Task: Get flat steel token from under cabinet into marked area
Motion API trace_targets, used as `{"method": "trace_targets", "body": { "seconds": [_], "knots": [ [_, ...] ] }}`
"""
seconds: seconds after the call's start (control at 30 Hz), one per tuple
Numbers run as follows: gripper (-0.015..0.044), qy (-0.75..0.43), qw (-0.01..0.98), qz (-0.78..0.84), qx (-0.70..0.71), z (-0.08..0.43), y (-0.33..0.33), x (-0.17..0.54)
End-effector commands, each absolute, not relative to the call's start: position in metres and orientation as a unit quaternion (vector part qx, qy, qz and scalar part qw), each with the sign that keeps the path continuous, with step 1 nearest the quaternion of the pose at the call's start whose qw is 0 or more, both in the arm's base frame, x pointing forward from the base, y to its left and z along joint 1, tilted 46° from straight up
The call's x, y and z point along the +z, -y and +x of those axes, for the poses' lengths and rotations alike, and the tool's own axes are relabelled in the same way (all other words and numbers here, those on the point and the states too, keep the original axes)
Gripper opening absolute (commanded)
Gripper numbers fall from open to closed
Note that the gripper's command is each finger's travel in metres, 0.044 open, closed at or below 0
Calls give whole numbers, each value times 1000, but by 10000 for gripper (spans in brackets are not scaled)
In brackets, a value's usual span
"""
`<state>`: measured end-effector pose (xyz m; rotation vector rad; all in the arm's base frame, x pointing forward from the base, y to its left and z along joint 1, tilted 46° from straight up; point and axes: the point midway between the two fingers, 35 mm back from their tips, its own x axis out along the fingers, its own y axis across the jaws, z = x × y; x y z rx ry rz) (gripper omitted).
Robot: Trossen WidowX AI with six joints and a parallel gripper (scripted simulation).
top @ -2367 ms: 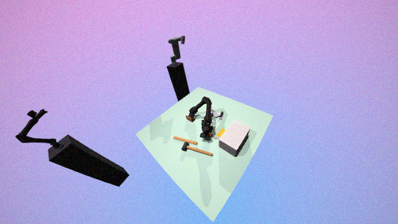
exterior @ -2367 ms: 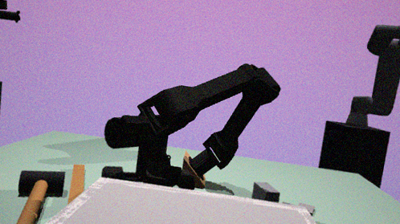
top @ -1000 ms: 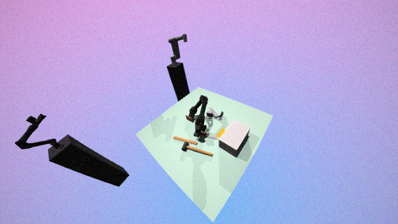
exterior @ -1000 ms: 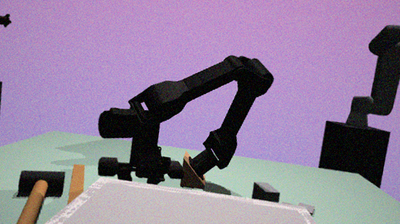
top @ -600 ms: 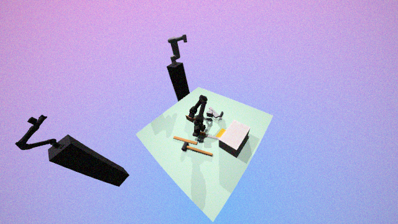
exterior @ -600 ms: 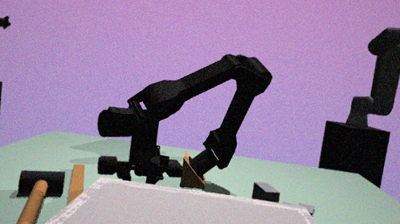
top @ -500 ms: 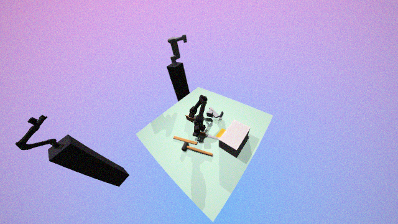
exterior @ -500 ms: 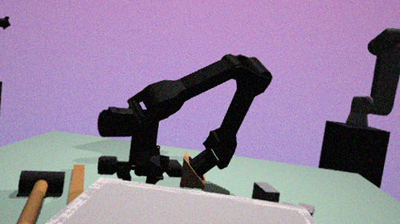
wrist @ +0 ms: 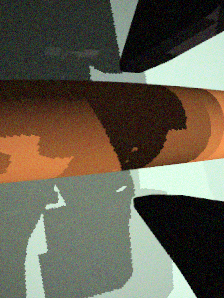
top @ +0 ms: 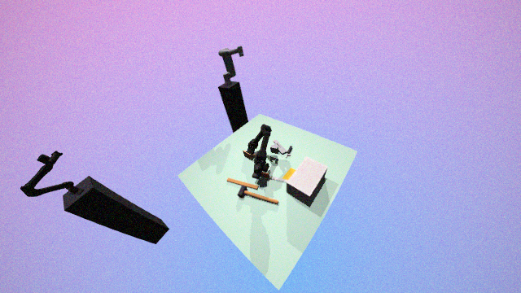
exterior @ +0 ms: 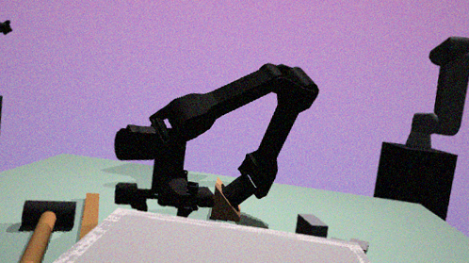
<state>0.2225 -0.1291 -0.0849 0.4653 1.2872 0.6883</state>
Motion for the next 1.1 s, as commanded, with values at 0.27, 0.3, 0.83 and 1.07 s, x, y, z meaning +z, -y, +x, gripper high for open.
{"method": "trace_targets", "body": {
  "seconds": [0.27,0.3,0.83,1.07],
  "knots": [
    [191,-582,721,209,312,223,129,-86],
    [165,-582,721,209,312,223,129,-86],
    [0,-582,721,209,312,223,129,-86],
    [0,-582,721,208,313,233,128,-83]
  ]
}}
